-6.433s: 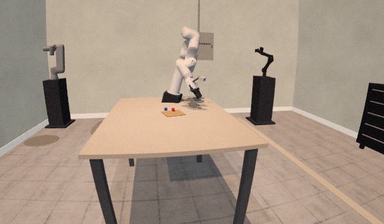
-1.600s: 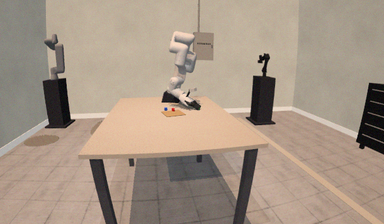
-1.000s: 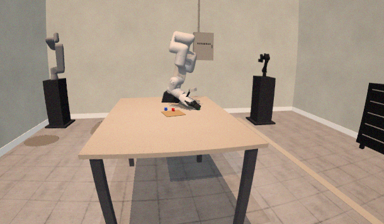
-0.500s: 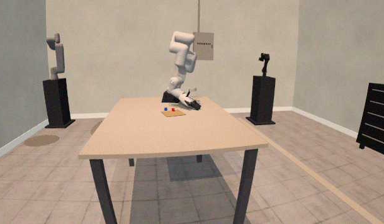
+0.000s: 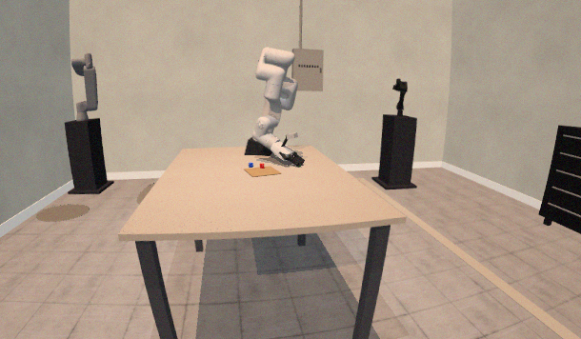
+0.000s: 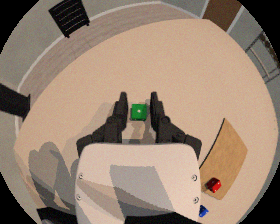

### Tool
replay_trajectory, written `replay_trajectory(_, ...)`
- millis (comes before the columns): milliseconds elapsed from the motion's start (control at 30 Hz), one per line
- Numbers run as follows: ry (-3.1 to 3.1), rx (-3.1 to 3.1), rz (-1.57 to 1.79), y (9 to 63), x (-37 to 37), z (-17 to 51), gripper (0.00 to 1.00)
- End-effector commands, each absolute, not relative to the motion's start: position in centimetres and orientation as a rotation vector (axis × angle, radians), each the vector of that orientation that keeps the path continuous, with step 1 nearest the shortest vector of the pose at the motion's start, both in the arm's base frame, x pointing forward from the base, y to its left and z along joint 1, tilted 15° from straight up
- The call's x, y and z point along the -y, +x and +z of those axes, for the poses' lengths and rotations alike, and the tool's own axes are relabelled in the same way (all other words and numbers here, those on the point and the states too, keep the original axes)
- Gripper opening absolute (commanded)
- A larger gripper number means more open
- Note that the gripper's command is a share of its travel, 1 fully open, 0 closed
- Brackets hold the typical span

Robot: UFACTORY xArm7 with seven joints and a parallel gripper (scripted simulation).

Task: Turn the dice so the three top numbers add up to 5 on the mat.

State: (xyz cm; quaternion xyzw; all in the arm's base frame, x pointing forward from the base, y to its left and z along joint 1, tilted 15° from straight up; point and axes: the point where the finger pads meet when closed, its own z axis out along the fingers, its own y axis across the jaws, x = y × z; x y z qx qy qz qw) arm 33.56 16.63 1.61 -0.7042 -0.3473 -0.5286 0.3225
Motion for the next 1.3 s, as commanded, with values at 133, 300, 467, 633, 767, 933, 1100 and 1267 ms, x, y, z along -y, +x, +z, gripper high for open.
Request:
replay_trajectory(133,-1.848,0.912,-1.39,33.6,-16.6,1.6,0.36)
replay_trajectory(300,-1.848,0.912,-1.39,33.6,-16.6,1.6,0.36)
replay_trajectory(467,-1.848,0.912,-1.39,33.6,-16.6,1.6,0.36)
replay_trajectory(633,-1.848,0.912,-1.39,33.6,-16.6,1.6,0.36)
replay_trajectory(767,-1.848,0.912,-1.39,33.6,-16.6,1.6,0.36)
replay_trajectory(933,-1.848,0.912,-1.39,33.6,-16.6,1.6,0.36)
replay_trajectory(1100,-1.848,0.912,-1.39,33.5,-16.4,1.7,0.36)
replay_trajectory(1267,-1.848,0.912,-1.39,32.9,-15.4,2.0,0.36)
